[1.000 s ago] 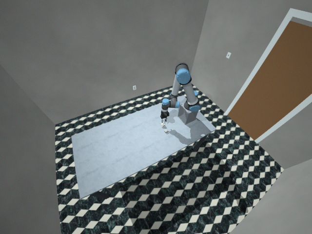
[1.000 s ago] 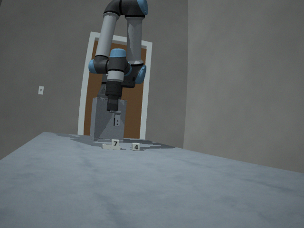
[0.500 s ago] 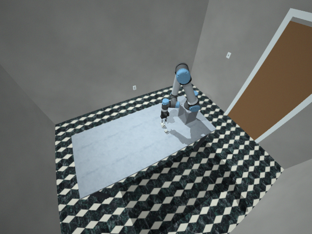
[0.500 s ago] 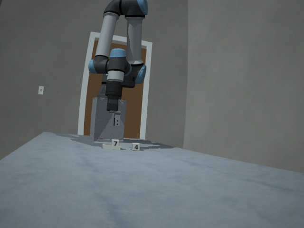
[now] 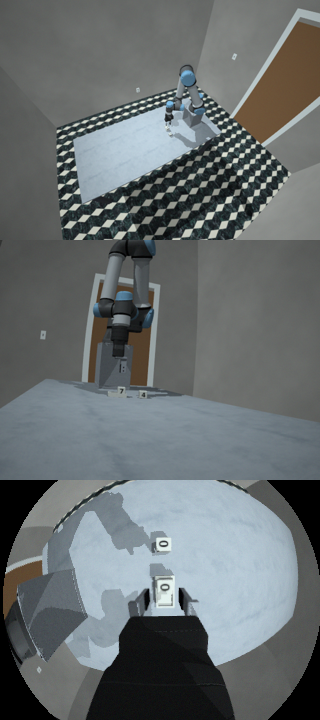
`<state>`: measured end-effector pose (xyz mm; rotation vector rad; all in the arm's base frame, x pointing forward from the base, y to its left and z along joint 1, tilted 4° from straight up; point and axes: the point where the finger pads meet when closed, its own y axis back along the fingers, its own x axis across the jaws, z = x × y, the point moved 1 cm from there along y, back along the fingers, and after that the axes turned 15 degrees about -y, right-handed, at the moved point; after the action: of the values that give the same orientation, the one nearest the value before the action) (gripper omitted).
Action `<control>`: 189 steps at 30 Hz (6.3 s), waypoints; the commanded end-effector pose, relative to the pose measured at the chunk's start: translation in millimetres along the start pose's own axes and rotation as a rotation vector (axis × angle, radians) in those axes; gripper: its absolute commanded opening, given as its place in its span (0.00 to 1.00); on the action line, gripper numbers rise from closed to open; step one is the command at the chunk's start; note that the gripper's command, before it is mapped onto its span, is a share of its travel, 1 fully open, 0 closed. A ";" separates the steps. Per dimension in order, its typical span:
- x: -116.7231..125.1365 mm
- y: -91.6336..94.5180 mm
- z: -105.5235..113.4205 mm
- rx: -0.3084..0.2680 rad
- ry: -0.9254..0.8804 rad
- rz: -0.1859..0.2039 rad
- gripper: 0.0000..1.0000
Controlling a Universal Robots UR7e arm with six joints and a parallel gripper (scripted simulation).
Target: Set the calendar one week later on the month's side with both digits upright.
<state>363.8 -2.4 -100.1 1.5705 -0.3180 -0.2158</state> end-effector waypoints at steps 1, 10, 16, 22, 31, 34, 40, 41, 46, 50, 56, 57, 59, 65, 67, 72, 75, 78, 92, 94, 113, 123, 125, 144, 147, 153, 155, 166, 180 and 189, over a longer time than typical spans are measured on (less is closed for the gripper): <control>0.3 -0.5 0.0 0.000 0.000 0.001 0.90; 0.5 -7.5 0.1 0.000 0.000 0.001 0.90; 0.6 -15.3 0.2 0.000 0.000 0.001 0.90; 0.7 -21.5 0.3 0.000 0.000 0.001 0.90; 1.0 -35.7 0.4 0.000 0.000 0.001 0.90; 1.1 -38.6 0.5 0.000 0.000 0.001 0.90; 1.2 -44.6 0.5 0.000 0.000 0.001 0.90; 1.2 -45.6 0.5 0.000 0.000 0.001 0.90; 1.3 -49.2 0.6 0.000 0.000 0.001 0.90; 1.3 -50.7 0.6 0.000 0.000 0.001 0.90; 1.3 -51.1 0.6 0.000 0.000 0.001 0.90; 1.3 -51.1 0.6 0.000 0.000 0.001 0.90; 1.3 -51.1 0.6 0.000 0.000 0.001 0.90; 1.3 -51.1 0.6 0.000 0.000 0.001 0.90; 1.3 -51.1 0.6 0.000 0.000 0.001 0.90; 1.3 -51.1 0.6 0.000 0.000 0.001 0.90; 1.3 -51.1 0.6 0.000 0.000 0.001 0.90; 1.3 -51.1 0.6 0.000 0.000 0.001 0.90; 1.3 -51.1 0.6 0.000 0.000 0.001 0.90; 1.3 -51.2 0.6 0.000 0.000 0.001 0.90; 1.3 -73.0 0.6 0.000 0.000 0.001 0.90; 1.3 -80.7 0.6 0.000 0.000 0.001 0.90; 1.3 -80.9 0.6 0.000 0.000 0.001 0.90; 1.3 -80.9 0.6 0.000 0.000 0.001 0.90; 1.3 -80.9 0.6 0.000 0.000 0.001 0.90; 1.3 -80.9 0.6 0.000 0.000 0.001 0.90; 1.3 -80.9 0.6 0.000 0.000 0.001 0.90; 1.3 -80.9 0.6 0.000 0.000 0.001 0.60; 1.3 -80.9 0.6 0.000 0.000 0.001 0.60; 1.3 -80.9 0.6 0.000 0.000 0.001 0.60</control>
<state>370.0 -2.8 -181.1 1.5707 -0.3177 -0.2158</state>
